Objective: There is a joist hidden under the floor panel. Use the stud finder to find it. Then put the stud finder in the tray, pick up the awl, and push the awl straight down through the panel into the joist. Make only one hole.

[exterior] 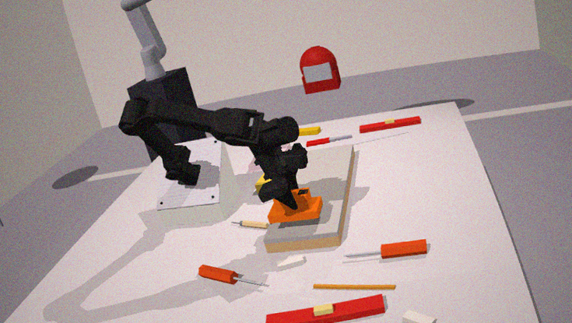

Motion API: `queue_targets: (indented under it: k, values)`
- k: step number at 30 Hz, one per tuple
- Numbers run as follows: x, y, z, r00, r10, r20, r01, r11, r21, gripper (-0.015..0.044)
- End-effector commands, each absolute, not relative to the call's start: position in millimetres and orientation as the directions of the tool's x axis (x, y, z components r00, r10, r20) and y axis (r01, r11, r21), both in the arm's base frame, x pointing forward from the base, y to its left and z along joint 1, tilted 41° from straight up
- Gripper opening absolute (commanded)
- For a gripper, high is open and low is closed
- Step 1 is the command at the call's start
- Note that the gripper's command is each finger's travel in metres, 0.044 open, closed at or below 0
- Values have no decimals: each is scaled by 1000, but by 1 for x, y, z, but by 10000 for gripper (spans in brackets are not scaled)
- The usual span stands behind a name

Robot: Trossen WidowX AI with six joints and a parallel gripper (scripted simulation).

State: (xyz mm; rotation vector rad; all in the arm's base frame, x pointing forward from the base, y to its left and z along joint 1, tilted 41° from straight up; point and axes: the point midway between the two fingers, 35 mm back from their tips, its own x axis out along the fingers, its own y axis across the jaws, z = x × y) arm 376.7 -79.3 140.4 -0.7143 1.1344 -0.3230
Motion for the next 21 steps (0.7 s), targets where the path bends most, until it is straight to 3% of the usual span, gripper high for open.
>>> queue_targets:
  k: [1, 21]
  values:
    - [378, -84, 132, 409, -570, -712, -125, 738, -663, 0]
    - [380, -96, 118, 409, -571, -712, -125, 737, -664, 0]
